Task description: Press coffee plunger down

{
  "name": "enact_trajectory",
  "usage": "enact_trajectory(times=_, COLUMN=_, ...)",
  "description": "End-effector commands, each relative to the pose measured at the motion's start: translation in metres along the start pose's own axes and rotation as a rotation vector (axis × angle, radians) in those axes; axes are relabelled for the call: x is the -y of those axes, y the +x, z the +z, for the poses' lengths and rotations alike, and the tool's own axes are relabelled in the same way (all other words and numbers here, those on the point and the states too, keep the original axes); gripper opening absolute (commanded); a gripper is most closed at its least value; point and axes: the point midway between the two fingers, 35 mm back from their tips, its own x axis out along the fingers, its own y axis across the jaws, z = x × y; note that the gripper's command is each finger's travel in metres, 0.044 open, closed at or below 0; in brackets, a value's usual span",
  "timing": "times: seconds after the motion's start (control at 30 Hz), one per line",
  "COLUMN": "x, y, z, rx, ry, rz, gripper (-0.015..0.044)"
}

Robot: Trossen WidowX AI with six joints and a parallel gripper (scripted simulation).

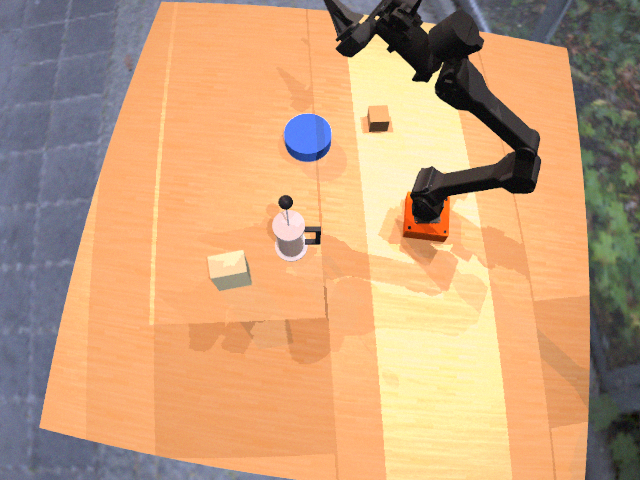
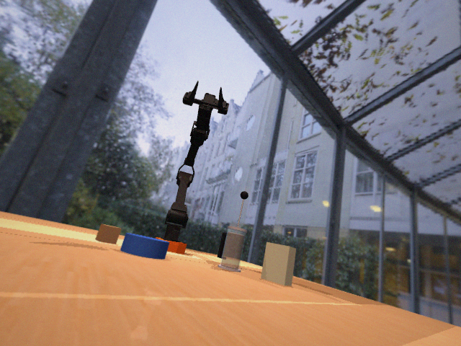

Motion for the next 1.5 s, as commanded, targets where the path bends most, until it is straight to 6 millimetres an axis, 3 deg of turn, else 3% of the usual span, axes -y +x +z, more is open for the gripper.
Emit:
enact_trajectory(times=0.0, x=-0.037, y=-0.007, z=-0.046, rx=-0.17, ry=0.053, rz=0.146, gripper=0.044)
enact_trajectory(times=0.23, x=-0.108, y=-0.05, z=-0.128, rx=-0.502, ry=0.089, rz=0.419, gripper=0.044)
enact_trajectory(times=0.43, x=-0.158, y=-0.116, z=-0.185, rx=-0.774, ry=0.051, rz=0.662, gripper=0.044)
enact_trajectory(times=0.53, x=-0.176, y=-0.156, z=-0.208, rx=-0.903, ry=0.007, rz=0.785, gripper=0.044)
enact_trajectory(times=0.6, x=-0.181, y=-0.172, z=-0.218, rx=-0.956, ry=-0.015, rz=0.835, gripper=0.044)
enact_trajectory(times=0.73, x=-0.182, y=-0.177, z=-0.227, rx=-0.963, ry=-0.018, rz=0.839, gripper=0.044)
enact_trajectory(times=0.97, x=-0.182, y=-0.198, z=-0.272, rx=-0.965, ry=-0.018, rz=0.821, gripper=0.044)
enact_trajectory(times=1.47, x=-0.188, y=-0.194, z=-0.279, rx=-0.965, ry=-0.018, rz=0.818, gripper=0.044)
